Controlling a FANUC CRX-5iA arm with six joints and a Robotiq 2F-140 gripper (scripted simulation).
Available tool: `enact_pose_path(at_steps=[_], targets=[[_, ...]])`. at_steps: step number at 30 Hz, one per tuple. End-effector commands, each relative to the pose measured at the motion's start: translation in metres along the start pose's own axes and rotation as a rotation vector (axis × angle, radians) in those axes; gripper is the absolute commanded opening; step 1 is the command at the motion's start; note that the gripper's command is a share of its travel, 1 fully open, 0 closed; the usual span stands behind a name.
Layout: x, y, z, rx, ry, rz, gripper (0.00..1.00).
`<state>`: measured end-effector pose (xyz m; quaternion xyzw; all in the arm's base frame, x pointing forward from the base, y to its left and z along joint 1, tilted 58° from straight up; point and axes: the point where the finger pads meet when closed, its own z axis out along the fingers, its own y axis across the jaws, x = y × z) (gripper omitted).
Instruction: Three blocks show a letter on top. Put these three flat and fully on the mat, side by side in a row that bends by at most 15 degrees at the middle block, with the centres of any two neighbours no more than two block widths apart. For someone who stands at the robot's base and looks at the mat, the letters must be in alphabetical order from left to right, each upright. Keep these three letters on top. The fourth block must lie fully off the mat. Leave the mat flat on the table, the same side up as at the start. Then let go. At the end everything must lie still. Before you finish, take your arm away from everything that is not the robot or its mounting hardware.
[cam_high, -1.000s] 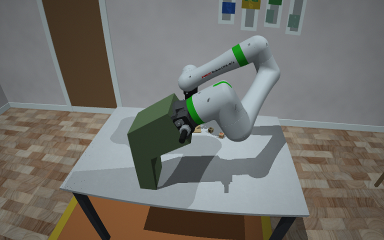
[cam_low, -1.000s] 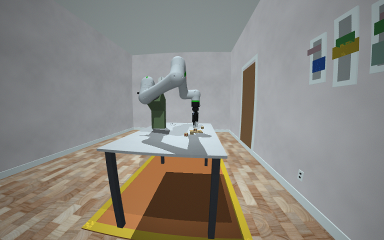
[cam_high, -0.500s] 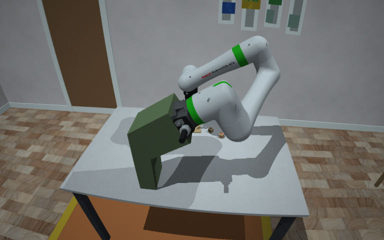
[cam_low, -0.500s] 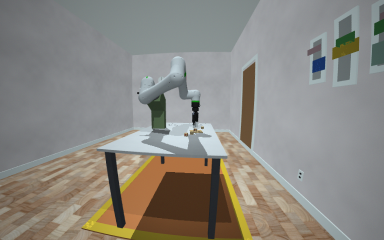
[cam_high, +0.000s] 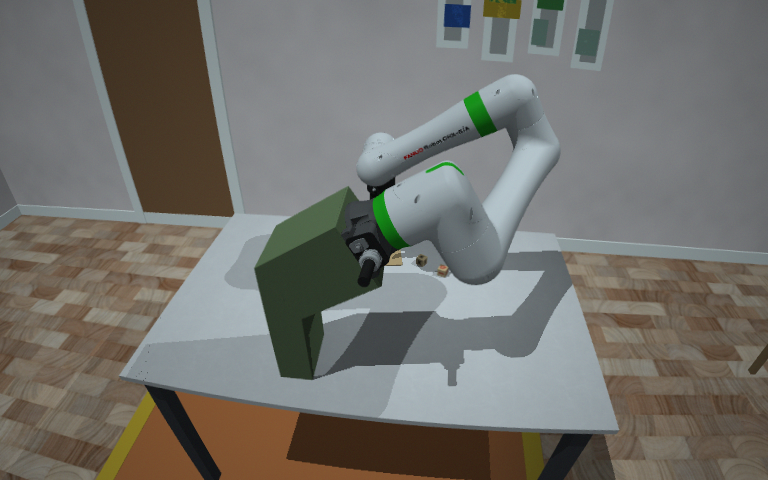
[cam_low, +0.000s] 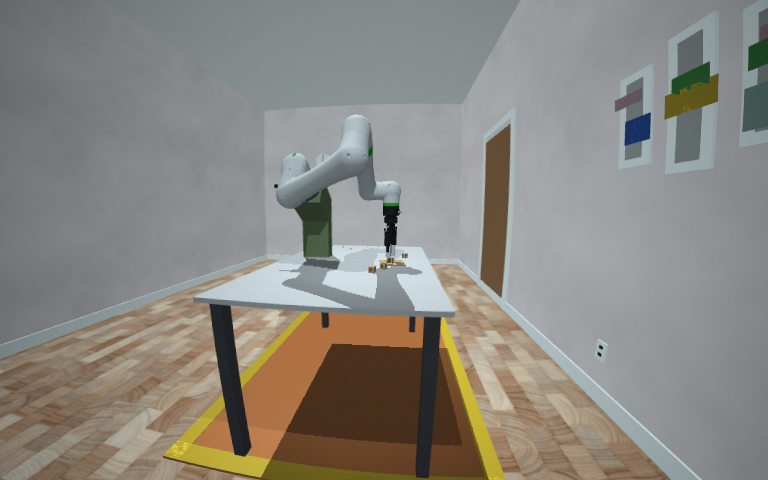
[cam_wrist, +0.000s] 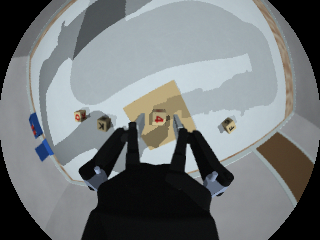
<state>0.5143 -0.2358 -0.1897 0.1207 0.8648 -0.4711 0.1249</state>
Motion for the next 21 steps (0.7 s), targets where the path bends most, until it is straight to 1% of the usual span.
enact_pose_path(at_steps=[1, 11, 21], targets=[[0.000, 0.000, 0.005, 0.000, 0.000, 0.000, 0.40], [0.000, 0.000, 0.025, 0.000, 0.000, 0.000, 0.40], [0.000, 0.000, 0.029, 0.000, 0.000, 0.000, 0.40]])
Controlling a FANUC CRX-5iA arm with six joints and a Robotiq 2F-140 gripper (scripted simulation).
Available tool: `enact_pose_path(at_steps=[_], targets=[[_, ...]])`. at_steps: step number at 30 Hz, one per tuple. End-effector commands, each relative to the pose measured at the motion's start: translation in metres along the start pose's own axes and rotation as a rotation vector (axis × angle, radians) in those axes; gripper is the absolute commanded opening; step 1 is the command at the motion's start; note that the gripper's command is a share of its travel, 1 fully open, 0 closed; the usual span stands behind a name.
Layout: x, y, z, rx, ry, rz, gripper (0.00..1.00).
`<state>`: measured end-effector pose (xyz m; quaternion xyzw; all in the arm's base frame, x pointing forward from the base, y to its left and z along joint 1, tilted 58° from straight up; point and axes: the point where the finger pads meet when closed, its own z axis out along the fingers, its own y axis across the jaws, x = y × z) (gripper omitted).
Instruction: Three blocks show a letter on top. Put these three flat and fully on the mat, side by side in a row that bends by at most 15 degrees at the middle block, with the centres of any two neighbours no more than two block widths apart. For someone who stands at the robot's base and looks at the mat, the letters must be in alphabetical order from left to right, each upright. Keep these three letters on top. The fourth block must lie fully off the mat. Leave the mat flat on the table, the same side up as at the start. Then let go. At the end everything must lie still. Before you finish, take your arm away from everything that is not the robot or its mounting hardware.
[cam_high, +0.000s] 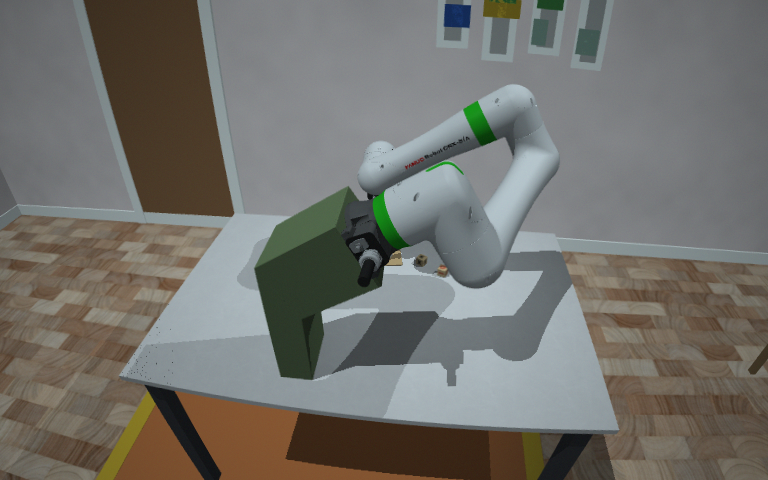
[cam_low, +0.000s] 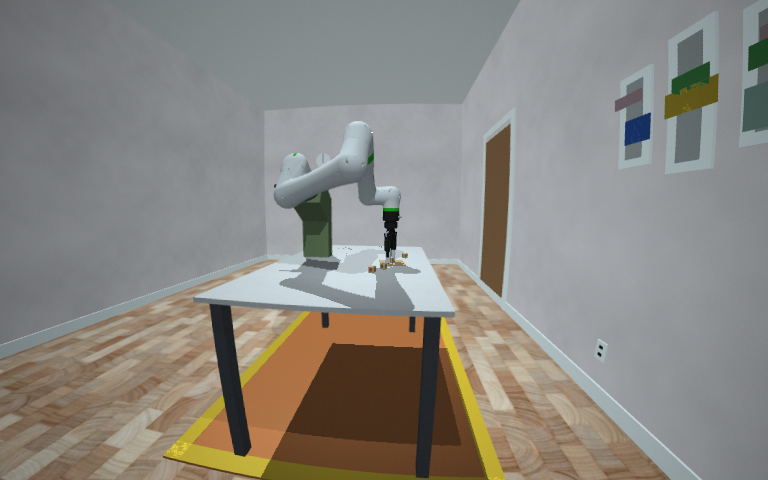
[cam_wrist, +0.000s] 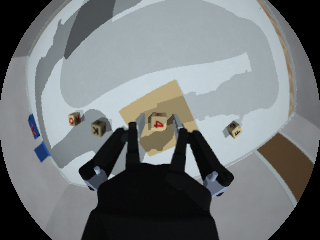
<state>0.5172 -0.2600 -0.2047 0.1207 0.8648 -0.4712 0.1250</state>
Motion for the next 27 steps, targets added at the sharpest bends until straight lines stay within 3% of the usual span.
enact_pose_path(at_steps=[1, 8, 9, 25, 26, 27], targets=[[0.0000, 0.0002, 0.0001, 0.000, 0.000, 0.000, 0.40], [0.0000, 0.0002, 0.0001, 0.000, 0.000, 0.000, 0.40], [0.0000, 0.0002, 0.0001, 0.000, 0.000, 0.000, 0.28], [0.0000, 0.0002, 0.0001, 0.000, 0.000, 0.000, 0.28], [0.0000, 0.0002, 0.0001, 0.000, 0.000, 0.000, 0.16], [0.0000, 0.0002, 0.0001, 0.000, 0.000, 0.000, 0.16]])
